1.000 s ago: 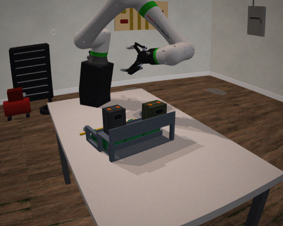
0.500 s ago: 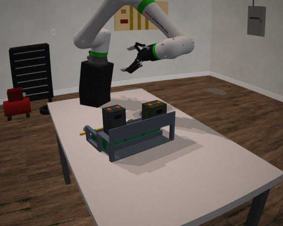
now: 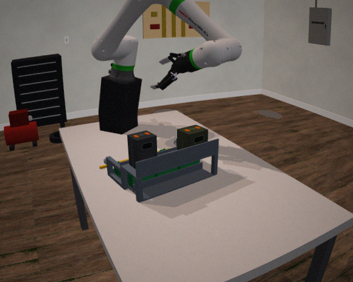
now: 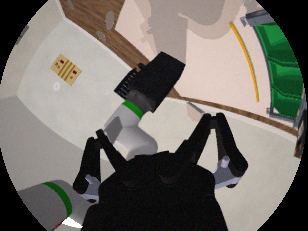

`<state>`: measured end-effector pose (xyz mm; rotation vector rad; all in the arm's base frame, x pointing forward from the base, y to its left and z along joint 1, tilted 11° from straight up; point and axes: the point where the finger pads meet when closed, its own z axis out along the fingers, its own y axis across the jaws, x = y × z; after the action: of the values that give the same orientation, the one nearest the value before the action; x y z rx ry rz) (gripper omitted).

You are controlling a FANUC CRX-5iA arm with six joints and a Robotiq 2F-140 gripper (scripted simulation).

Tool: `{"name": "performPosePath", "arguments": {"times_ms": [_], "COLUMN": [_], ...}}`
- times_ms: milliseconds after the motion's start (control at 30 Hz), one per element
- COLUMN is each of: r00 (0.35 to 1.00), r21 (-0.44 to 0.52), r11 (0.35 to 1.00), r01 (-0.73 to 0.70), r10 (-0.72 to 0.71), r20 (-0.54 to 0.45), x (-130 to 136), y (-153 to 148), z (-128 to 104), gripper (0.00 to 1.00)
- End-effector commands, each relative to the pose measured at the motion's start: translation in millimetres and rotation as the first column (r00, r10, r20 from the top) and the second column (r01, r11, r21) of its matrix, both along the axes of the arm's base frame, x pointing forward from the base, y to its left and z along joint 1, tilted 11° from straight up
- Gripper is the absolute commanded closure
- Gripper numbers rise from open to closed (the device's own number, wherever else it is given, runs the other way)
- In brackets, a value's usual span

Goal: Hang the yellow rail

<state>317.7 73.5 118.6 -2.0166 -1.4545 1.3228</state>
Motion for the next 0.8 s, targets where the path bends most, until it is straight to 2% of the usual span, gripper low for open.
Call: {"name": "performPosePath", "arguments": {"times_ms": [0, 367, 533, 767], "r00": [0.995, 0.995, 0.958, 0.958], "r21": [-0.039, -0.039, -0.087, -0.087], "r11": [0.998, 0.998, 0.981, 0.981], "r01": [0.054, 0.054, 0.172, 0.172], "r10": [-0.051, -0.051, -0.146, -0.146], "r20": [0.088, 0.088, 0.245, 0.245], "x": [11.7, 11.7, 34.5, 34.5], "y": [-2.4, -2.4, -7.6, -7.6], "z": [2.7, 2.7, 10.6, 10.6], "gripper": [0.00, 0.00, 0.00, 0.00]}}
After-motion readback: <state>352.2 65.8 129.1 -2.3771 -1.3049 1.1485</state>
